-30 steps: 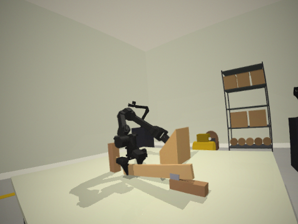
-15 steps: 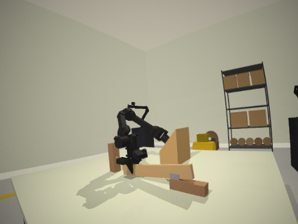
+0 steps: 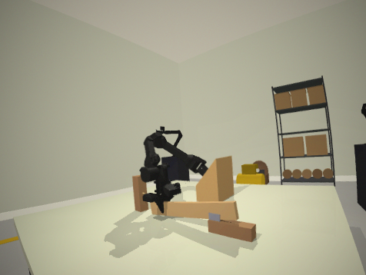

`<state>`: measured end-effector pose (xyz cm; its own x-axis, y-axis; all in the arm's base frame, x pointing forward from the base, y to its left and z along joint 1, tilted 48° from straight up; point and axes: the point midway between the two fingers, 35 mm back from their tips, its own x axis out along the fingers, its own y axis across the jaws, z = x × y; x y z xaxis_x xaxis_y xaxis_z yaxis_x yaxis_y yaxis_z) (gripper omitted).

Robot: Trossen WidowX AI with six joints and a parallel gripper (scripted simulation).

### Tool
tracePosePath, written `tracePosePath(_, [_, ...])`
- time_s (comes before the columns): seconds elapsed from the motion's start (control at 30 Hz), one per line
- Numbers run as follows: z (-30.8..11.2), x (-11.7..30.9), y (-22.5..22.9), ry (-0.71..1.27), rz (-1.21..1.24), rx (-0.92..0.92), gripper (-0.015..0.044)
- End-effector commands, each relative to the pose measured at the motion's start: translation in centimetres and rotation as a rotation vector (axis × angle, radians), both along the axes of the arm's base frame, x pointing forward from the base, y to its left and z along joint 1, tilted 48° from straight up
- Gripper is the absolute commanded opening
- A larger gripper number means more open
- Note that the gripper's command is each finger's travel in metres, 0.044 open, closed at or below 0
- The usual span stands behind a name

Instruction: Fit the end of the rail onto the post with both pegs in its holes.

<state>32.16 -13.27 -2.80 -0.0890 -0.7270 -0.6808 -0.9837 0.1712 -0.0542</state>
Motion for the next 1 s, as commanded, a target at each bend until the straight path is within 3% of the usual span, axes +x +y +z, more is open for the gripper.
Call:
tracePosePath(0.0, [0.0, 0.0, -0.1, 0.002, 0.002, -0.006, 0.0])
tracePosePath(0.97, [0.9, 0.3, 1.0, 0.001, 0.002, -0.005, 0.0])
